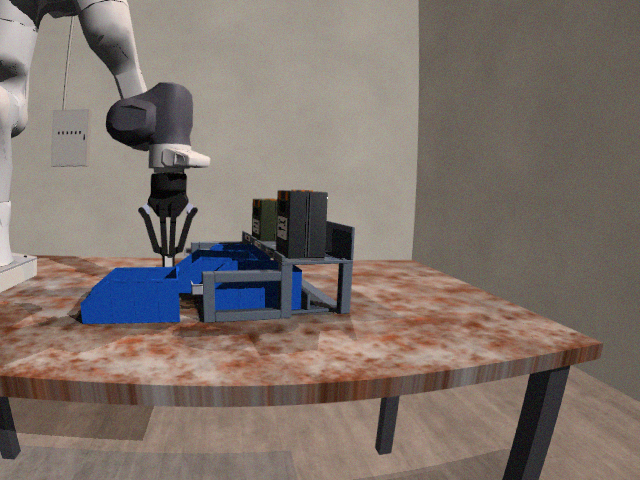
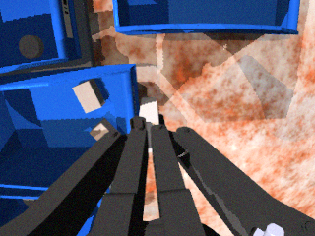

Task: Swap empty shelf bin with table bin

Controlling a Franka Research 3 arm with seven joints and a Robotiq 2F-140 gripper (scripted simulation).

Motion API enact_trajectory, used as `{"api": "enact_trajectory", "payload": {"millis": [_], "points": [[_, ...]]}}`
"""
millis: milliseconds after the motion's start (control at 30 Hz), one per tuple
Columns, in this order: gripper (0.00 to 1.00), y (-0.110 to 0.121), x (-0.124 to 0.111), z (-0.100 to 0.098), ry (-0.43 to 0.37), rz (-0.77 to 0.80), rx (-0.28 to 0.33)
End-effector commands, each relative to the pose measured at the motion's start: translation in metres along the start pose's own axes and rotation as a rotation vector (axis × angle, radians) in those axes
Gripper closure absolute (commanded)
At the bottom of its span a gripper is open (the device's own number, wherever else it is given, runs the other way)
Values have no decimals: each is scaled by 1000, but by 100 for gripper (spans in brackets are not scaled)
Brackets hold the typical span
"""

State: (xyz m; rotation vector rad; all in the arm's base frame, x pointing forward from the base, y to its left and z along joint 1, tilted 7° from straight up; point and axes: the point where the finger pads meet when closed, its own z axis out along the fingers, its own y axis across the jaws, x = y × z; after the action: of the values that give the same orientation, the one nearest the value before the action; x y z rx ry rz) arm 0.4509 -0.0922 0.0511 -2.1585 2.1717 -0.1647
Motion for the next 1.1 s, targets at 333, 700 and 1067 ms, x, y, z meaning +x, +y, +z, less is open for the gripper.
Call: {"api": "enact_trajectory", "payload": {"millis": [333, 700, 1067], "points": [[100, -1, -2, 0, -2, -5, -1], [100, -5, -2, 0, -2, -5, -1], [100, -17, -2, 0, -2, -5, -1]]}}
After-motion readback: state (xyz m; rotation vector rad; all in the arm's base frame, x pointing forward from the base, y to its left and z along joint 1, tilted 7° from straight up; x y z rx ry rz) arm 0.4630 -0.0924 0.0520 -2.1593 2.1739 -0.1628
